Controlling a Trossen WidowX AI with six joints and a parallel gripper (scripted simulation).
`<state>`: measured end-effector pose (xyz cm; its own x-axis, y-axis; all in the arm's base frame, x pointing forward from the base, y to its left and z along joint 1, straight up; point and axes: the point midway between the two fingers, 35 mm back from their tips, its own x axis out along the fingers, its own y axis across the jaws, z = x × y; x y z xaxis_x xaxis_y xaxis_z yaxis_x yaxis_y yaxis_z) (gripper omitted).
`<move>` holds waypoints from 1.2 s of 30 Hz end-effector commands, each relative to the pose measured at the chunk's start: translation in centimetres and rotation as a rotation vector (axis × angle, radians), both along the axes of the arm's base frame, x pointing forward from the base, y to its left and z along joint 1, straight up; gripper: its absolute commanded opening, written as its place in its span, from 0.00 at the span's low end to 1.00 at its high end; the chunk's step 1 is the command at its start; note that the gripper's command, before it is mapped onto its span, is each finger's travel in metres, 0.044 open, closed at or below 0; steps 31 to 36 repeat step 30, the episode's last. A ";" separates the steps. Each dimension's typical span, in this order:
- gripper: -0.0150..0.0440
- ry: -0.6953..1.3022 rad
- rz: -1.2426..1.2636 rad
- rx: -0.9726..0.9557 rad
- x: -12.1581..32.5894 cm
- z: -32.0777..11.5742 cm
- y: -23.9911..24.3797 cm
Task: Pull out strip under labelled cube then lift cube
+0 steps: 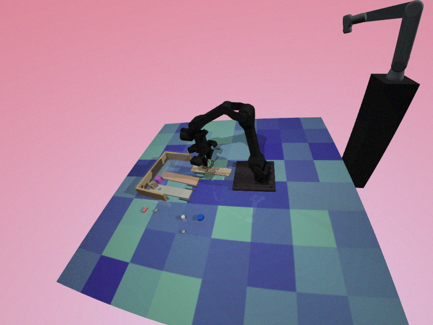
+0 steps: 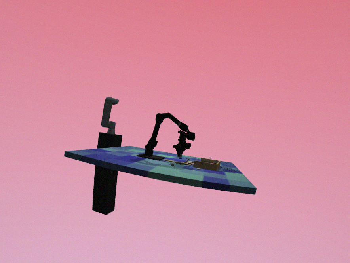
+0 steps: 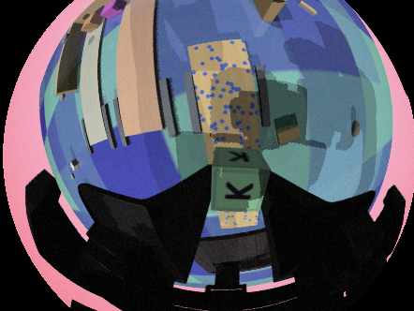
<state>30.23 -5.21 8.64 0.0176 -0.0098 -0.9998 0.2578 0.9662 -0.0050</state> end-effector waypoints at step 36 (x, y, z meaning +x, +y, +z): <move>0.25 -0.012 -0.004 0.001 -0.5 3.8 0.1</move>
